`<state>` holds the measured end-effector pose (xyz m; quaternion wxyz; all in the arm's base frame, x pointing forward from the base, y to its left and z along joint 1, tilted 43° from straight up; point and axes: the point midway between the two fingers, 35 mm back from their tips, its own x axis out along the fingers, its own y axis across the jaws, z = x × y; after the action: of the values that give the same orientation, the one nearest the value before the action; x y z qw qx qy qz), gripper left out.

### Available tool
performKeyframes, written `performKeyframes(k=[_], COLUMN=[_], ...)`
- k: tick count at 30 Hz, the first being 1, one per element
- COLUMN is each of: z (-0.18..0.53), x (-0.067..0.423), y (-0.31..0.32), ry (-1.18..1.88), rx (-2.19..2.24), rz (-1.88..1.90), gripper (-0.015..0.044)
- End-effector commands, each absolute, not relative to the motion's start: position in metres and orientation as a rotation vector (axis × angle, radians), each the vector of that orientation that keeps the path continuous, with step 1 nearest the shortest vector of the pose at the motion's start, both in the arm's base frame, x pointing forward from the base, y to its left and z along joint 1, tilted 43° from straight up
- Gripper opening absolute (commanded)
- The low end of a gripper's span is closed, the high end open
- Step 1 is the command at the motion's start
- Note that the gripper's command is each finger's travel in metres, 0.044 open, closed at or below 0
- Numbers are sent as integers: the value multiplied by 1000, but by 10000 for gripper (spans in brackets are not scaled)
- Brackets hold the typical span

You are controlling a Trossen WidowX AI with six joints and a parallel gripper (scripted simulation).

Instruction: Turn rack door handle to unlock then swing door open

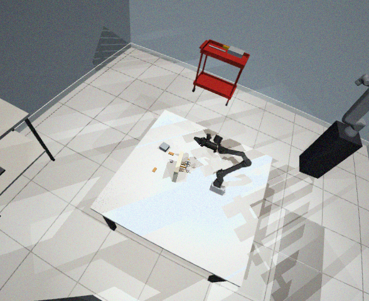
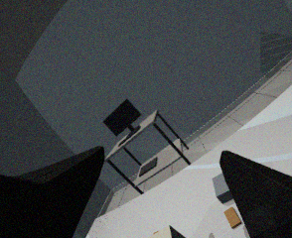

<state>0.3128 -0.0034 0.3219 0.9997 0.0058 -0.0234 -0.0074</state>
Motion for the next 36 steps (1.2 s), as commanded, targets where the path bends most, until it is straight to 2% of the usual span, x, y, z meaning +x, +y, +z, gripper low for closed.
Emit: performKeyframes(k=[1, 4, 5, 19, 36], z=[321, 312, 308, 248, 191], x=[313, 321, 325, 352, 347], y=[-3, -2, -1, 12, 27], ry=[-42, 29, 60, 479, 936], rx=[13, 29, 36, 60, -72], rz=[-15, -25, -30, -116, -264], gripper=[374, 295, 285, 285, 285])
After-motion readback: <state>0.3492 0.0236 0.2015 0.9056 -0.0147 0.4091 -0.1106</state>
